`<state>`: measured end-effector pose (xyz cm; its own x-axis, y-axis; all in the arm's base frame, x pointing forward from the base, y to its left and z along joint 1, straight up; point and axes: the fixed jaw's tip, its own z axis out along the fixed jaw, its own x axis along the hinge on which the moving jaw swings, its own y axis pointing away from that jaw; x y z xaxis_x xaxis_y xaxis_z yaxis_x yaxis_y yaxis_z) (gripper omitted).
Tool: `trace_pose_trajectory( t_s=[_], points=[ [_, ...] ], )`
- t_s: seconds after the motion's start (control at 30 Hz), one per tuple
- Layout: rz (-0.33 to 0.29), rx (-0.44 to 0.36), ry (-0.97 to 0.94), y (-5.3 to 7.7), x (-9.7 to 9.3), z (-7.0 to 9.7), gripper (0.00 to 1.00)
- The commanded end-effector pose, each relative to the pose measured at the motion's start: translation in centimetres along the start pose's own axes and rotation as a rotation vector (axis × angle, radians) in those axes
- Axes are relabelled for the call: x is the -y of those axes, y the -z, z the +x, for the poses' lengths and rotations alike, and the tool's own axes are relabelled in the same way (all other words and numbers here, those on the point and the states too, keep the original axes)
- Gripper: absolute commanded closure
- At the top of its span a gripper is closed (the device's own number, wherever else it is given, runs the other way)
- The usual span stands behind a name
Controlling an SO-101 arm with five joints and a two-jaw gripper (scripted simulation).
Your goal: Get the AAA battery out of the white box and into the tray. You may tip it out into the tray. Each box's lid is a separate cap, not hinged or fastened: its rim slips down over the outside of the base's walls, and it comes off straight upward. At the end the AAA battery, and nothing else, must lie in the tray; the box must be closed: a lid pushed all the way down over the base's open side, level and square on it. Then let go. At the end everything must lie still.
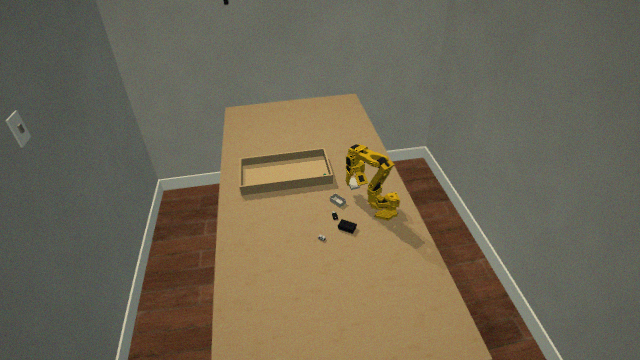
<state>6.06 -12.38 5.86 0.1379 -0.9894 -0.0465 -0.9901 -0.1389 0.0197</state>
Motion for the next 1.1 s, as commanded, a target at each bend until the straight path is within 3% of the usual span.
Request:
trace_pose_trajectory(
  t_s=[0.0,1.07],
  points=[
    [0.02,-0.046,0.003,0.81,0.08,0.48,0.8],
    [0.02,-0.046,0.003,1.56,0.17,0.72,0.8]
  ],
)
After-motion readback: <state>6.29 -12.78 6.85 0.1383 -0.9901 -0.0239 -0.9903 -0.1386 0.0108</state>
